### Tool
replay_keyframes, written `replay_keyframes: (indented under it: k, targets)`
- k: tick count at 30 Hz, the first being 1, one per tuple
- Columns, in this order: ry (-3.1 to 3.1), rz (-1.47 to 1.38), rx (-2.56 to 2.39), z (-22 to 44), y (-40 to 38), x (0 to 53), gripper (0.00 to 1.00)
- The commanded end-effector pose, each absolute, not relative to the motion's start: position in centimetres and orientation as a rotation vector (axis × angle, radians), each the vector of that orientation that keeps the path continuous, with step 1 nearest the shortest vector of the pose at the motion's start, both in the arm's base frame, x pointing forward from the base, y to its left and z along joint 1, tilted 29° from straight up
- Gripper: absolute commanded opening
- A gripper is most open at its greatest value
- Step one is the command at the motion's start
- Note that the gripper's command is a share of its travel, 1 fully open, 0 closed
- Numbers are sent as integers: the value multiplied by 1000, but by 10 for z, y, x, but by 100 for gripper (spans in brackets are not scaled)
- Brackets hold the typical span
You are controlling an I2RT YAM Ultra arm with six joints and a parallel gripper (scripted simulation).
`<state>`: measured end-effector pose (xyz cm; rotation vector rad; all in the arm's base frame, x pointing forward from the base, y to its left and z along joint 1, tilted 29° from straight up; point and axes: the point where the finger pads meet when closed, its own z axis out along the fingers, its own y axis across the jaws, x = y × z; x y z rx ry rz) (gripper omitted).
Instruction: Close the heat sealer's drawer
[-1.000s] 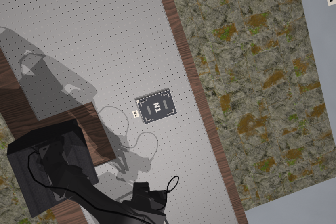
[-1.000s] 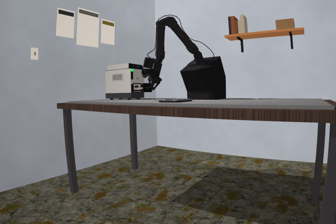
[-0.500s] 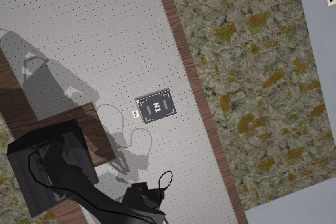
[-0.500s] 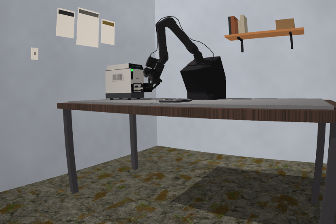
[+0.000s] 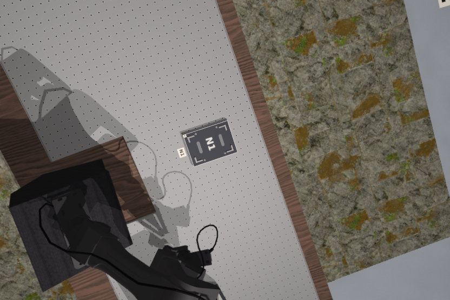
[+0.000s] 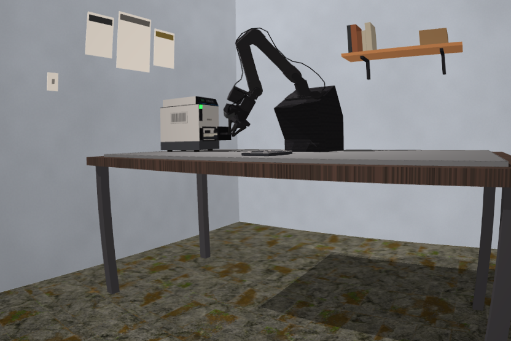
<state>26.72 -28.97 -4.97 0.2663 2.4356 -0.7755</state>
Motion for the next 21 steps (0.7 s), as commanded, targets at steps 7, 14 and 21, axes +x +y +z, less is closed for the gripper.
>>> replay_keyframes:
  k: [7,14,21]
  targets:
    - [2366,-893,216,-46,-303,250,30]
    - [2396,-965,169,-55,-290,225,30]
    - [2381,-991,129,-53,-283,210,30]
